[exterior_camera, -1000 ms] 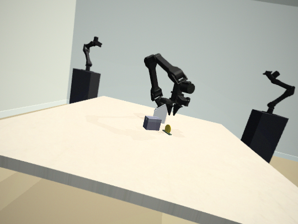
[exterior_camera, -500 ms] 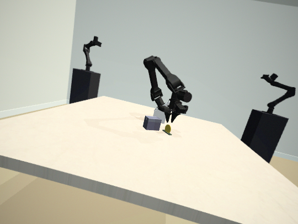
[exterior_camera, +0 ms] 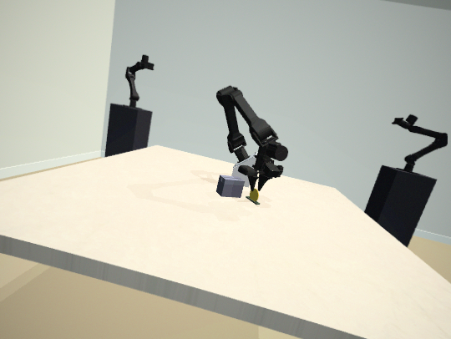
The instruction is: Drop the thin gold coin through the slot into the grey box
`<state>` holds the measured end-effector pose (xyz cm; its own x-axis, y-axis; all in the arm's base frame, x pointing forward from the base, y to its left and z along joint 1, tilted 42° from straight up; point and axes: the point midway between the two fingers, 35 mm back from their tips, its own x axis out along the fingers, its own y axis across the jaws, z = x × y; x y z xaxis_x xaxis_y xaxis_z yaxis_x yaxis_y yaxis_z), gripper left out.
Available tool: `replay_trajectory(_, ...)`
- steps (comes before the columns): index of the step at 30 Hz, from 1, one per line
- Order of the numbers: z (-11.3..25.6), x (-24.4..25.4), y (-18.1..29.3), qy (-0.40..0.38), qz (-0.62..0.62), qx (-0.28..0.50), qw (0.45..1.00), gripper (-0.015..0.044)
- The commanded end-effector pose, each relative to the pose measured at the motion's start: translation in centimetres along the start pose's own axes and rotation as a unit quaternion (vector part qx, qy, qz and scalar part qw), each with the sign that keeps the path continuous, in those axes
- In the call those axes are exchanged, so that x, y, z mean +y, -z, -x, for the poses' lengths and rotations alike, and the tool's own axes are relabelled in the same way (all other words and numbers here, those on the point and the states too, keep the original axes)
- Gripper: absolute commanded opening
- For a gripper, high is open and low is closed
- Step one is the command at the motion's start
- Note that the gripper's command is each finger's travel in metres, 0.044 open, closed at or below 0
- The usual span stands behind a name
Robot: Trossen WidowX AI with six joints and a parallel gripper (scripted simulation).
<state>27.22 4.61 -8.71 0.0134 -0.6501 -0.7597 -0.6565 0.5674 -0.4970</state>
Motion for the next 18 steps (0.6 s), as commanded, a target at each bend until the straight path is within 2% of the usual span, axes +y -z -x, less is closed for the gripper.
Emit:
replay_trajectory(1, -0.7, 0.0, 0.1, 0.002, 0.003, 0.002, 1.0, 0.0161)
replay_trajectory(18, -3.3, 0.0, 0.2, 0.005, 0.003, 0.002, 1.0, 0.0161)
